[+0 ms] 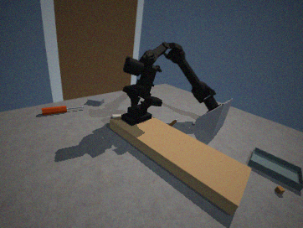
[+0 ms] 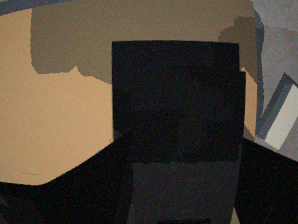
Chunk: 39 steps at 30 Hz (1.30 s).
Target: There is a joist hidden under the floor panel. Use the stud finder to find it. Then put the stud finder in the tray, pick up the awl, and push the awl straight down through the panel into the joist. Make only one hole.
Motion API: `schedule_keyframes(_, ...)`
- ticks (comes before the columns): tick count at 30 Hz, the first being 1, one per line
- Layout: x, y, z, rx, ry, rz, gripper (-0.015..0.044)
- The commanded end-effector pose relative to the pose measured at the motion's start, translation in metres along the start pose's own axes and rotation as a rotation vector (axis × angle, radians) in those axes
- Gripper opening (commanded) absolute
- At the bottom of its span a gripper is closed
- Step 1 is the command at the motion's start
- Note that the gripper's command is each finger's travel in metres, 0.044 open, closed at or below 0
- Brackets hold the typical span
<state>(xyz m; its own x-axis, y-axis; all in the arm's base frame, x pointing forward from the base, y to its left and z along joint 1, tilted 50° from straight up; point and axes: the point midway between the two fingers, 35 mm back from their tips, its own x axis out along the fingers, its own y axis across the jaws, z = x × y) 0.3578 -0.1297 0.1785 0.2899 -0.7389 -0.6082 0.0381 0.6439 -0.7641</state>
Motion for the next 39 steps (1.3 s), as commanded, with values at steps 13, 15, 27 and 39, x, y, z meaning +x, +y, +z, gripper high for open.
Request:
schedule_keyframes(13, 0.0, 0.026, 0.0, -0.002, -0.002, 0.006, 0.0)
schedule_keyframes(15, 0.0, 0.029, 0.0, -0.002, -0.002, 0.006, 0.0)
schedule_keyframes(27, 0.0, 0.047, 0.0, -0.002, -0.002, 0.007, 0.0)
schedule_keyframes(39, 0.0, 0.064, 0.0, -0.002, -0.001, 0.008, 0.0)
